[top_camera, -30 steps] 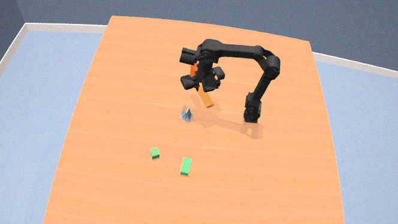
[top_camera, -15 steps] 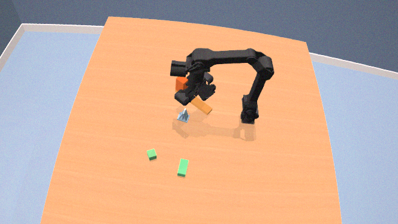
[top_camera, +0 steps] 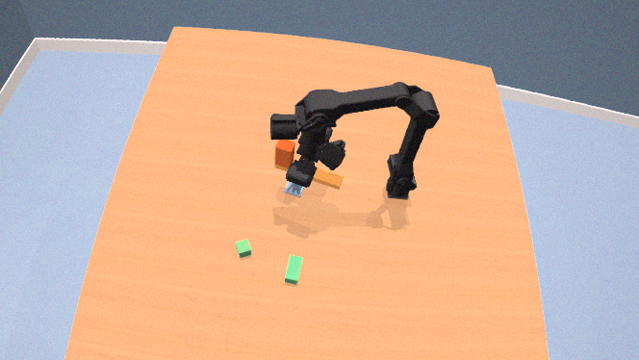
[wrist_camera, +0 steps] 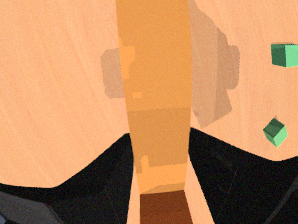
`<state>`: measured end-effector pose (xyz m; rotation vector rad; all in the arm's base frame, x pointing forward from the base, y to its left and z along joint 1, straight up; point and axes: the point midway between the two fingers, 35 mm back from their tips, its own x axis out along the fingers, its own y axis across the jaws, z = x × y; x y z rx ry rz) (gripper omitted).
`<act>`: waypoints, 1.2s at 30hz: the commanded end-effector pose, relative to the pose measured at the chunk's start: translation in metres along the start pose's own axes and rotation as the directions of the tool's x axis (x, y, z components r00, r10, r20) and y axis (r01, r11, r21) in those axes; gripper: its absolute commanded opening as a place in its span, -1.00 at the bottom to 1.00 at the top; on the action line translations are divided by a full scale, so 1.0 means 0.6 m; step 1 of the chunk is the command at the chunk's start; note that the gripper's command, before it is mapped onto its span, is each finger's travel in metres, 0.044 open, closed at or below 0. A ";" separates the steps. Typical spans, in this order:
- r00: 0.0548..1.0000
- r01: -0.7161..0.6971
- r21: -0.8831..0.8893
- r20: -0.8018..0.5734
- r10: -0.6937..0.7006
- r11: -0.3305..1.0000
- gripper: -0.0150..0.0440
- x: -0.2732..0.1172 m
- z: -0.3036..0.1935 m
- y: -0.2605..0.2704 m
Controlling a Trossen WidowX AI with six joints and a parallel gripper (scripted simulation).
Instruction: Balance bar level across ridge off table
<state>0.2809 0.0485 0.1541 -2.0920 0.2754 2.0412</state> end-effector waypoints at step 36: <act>1.000 -0.006 -0.042 0.000 0.006 0.999 -0.49 0.068 0.002 0.010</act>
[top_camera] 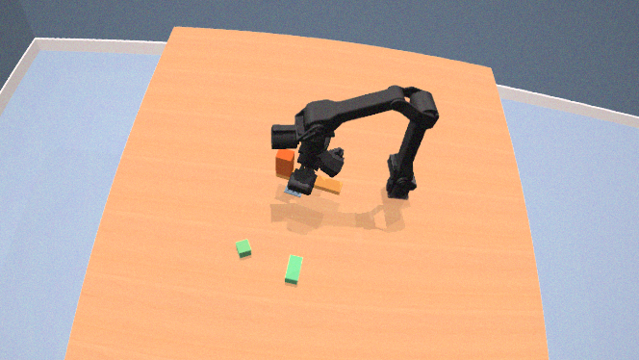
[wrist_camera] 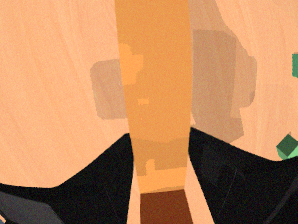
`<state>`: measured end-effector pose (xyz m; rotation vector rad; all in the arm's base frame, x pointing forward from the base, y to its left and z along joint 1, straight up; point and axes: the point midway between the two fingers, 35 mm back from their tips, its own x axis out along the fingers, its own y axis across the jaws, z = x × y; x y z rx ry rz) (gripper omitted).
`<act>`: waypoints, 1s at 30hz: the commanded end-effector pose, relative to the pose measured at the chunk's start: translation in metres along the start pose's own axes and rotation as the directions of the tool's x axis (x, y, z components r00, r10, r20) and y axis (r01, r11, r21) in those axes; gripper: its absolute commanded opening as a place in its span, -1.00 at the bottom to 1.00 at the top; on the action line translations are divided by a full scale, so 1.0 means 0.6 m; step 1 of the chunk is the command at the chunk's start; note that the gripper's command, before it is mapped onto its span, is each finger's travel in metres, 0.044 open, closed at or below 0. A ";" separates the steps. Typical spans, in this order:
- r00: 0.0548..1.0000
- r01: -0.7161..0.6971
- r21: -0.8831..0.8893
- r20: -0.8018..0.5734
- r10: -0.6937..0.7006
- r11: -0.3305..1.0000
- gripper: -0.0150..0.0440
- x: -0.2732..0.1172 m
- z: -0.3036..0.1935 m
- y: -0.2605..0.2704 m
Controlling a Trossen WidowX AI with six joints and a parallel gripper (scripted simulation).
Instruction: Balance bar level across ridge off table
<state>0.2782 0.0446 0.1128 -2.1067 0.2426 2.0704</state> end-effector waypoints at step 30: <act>1.000 -0.003 -0.005 -0.006 0.003 1.000 -0.49 0.004 -0.002 0.001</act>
